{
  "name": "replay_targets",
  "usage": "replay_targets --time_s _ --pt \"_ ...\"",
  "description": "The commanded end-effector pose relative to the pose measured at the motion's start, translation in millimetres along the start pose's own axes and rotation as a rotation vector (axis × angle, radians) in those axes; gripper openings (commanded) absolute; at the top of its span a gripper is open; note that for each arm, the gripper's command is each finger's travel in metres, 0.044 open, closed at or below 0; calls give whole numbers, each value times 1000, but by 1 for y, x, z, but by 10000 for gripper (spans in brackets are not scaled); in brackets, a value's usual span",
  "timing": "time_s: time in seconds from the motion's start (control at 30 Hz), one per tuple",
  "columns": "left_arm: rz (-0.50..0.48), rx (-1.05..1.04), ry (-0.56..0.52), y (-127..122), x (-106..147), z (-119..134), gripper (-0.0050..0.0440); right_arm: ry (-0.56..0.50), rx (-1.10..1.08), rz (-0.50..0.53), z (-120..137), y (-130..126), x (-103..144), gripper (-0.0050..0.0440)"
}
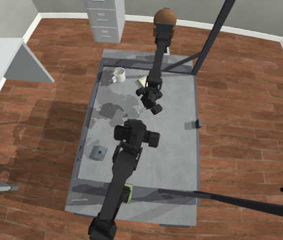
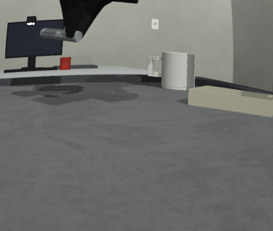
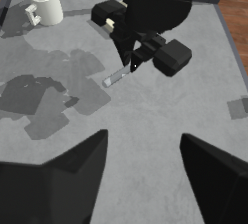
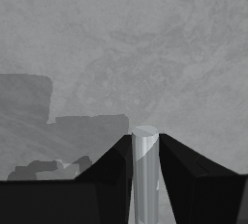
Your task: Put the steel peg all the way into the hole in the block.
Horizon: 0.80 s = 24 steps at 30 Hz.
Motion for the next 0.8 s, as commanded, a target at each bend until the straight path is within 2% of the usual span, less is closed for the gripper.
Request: replay_targets --time_s 0.0,0.13,0.37,0.43,0.47,0.77 --pt "-22 36 88 -10 -15 -37 220 102 55 22 -14 6 17 -50" --pt "-43 59 152 -14 -35 -55 220 125 98 12 -28 11 10 -50" --pt "-64 81 215 -17 -57 -70 220 229 133 42 -32 11 5 -50" --pt "-64 81 215 -17 -57 -70 220 229 133 42 -32 11 5 -50" --pt "-68 85 226 -18 -61 -72 220 282 133 62 -27 9 6 -50" --pt "-104 124 325 -20 -102 -90 220 393 222 75 -44 16 -7 -50"
Point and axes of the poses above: on each arm, the point midway between the two fingers, 35 mm back from their tips, its own x axis back along the fingers, its own y axis across the jaws, z = x × y, the point moved 8 cm from there along x, back along the fingers, and after that the axes turned 11 degrees about x, right-handed, at the moved point
